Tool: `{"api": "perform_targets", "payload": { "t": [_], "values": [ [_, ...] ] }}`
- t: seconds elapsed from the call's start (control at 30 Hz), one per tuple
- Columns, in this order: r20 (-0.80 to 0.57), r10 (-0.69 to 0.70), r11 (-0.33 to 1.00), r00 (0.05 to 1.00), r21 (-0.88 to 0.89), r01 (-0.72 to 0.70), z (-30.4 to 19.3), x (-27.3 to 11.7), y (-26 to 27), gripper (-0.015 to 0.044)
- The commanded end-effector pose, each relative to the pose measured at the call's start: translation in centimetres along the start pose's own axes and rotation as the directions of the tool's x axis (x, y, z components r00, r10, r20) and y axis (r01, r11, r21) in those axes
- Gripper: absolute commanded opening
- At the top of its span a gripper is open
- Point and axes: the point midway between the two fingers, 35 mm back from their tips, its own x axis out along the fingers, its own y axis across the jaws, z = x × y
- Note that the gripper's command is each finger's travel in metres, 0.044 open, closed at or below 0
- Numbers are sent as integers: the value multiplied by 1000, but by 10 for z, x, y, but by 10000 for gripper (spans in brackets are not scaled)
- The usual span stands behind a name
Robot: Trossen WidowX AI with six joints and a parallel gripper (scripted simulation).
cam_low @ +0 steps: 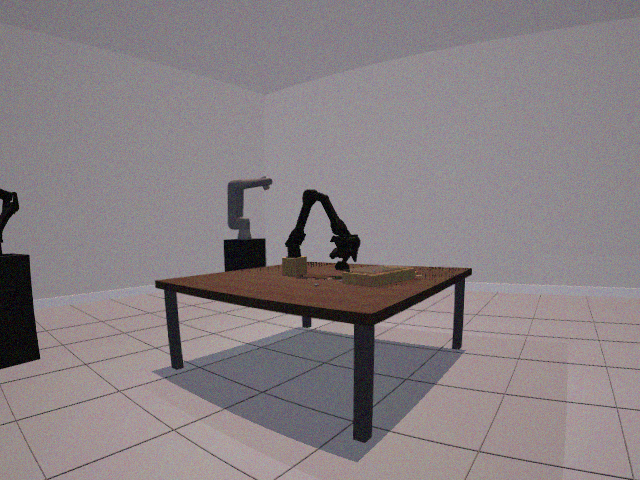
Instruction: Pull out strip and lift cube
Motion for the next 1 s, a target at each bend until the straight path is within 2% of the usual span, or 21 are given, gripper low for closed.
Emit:
{"api": "perform_targets", "payload": {
  "t": [0.0, 0.27, 0.53, 0.63, 0.73, 0.83, 0.97],
  "values": [
    [0, 0, 1000, 1000, 0, 0, 0, -2, -2, 400],
    [0, 0, 1000, 1000, 0, 0, 1, -26, -21, 400],
    [6, 4, 1000, 1000, 15, -4, 3, -24, -19, 400],
    [-57, 53, 978, 997, 202, -40, 1, -33, -18, 400],
    [-142, 112, 899, 983, 437, -39, -2, -46, -18, 400],
    [-232, 164, 766, 959, 642, 25, -4, -59, -17, 400],
    [-346, 222, 513, 912, 837, 192, -6, -78, -15, 400]
  ]
}}
